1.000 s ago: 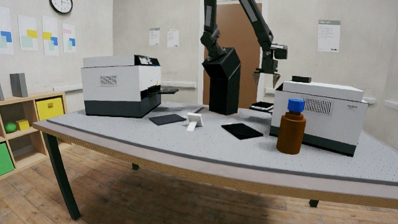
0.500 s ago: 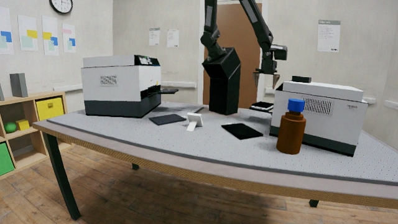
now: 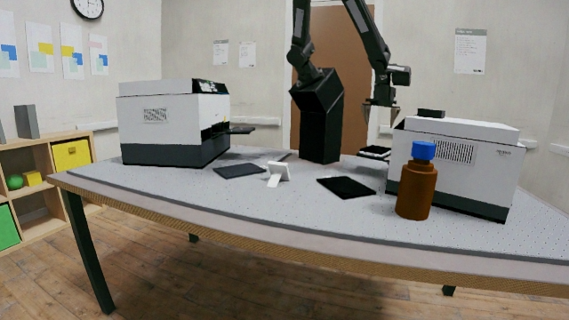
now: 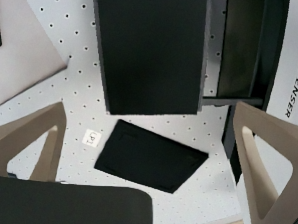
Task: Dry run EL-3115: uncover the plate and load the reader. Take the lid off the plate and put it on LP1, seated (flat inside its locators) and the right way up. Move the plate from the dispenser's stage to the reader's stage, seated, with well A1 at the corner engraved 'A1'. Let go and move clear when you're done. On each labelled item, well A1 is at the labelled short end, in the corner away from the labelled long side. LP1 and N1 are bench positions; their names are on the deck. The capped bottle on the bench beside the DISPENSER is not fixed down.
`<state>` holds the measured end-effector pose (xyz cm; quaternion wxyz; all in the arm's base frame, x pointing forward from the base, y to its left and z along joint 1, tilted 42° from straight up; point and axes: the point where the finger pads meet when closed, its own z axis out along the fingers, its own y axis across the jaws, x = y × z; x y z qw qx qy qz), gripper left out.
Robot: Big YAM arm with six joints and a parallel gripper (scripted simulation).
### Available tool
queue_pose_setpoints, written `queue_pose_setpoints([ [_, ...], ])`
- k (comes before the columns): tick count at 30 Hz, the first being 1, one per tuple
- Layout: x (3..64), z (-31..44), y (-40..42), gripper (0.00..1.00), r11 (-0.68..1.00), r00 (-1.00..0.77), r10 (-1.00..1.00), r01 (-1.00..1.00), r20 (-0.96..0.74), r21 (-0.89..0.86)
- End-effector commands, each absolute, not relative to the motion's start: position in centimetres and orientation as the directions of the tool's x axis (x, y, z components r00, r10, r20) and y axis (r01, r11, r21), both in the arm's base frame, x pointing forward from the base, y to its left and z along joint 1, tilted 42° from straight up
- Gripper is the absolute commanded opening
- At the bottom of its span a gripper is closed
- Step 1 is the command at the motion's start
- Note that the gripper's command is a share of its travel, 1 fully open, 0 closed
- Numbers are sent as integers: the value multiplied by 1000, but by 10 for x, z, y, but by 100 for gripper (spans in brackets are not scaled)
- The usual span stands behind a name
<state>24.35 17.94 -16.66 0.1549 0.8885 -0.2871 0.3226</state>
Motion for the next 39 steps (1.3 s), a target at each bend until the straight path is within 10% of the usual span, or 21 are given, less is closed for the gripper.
queue_pose_setpoints([
  [1, 252, -167, 186, 100, -780, 613, -436, -623, 658, 63],
  [39, 259, -181, 176, 100, -786, 617, -422, -615, 664, 71],
])
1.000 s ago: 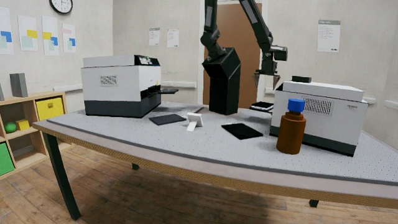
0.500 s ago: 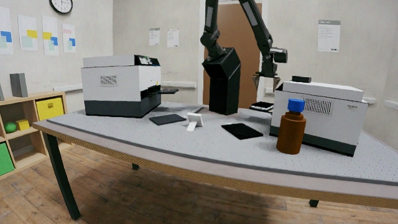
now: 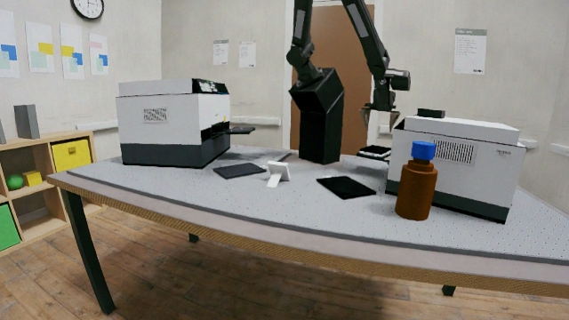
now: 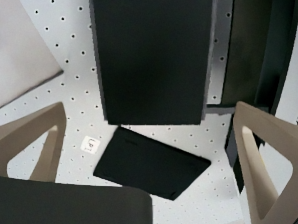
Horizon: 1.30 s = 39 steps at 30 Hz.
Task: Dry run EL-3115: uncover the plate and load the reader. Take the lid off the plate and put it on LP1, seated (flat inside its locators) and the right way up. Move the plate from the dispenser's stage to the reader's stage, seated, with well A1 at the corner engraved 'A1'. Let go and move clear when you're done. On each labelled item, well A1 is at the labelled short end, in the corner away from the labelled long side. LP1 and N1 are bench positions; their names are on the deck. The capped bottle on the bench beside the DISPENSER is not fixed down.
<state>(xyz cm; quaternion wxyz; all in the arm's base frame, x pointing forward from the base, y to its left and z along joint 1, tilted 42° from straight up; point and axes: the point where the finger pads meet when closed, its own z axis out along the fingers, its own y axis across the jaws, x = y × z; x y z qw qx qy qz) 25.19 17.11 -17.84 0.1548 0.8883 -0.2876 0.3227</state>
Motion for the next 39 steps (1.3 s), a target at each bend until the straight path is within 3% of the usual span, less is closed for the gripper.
queue_pose_setpoints([
  [1, 260, -182, 176, 100, -787, 618, -420, -613, 664, 73],
  [39, 263, -191, 161, 100, -786, 624, -411, -612, 664, 88],
])
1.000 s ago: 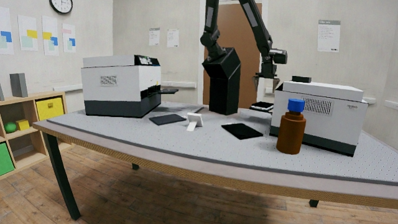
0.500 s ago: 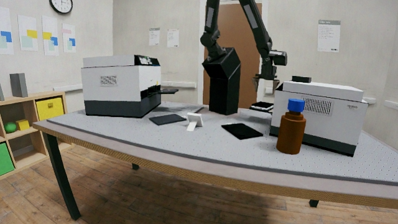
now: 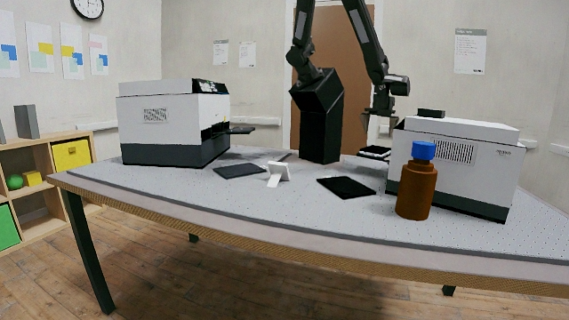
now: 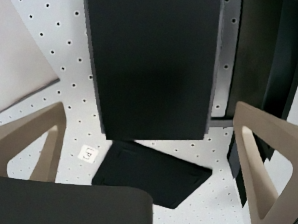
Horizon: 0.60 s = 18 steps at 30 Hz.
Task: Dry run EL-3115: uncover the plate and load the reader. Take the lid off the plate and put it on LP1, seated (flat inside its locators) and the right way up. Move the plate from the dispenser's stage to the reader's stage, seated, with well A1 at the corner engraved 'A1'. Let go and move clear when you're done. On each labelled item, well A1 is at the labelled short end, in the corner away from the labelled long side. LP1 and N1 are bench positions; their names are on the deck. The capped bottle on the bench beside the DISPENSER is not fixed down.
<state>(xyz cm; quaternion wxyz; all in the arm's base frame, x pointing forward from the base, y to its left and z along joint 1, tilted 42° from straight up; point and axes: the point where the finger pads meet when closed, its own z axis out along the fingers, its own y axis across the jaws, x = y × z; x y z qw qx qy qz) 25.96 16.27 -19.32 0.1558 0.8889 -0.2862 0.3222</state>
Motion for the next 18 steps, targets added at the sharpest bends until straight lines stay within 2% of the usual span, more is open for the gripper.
queue_pose_setpoints([
  [1, 264, -190, 161, 100, -784, 621, -415, -615, 665, 85],
  [18, 265, -197, 158, 100, -785, 625, -411, -613, 664, 92],
])
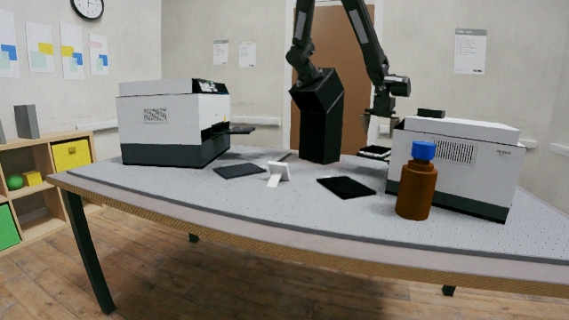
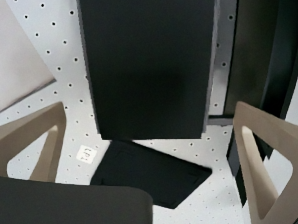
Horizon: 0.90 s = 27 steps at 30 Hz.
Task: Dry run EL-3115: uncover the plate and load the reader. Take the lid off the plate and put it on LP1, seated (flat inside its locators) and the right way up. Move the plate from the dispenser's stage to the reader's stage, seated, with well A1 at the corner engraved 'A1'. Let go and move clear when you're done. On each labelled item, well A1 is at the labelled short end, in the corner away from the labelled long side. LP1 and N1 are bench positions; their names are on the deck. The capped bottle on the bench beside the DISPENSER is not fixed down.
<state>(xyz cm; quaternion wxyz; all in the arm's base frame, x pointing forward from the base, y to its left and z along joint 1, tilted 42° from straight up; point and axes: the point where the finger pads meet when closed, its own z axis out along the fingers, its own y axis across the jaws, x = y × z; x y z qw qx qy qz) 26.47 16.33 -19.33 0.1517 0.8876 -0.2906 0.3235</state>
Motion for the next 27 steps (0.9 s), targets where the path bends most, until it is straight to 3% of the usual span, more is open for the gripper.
queue_pose_setpoints([
  [1, 265, -198, 155, 100, -784, 627, -409, -613, 663, 96],
  [27, 280, -208, 160, 100, -793, 620, -415, -605, 665, 69],
])
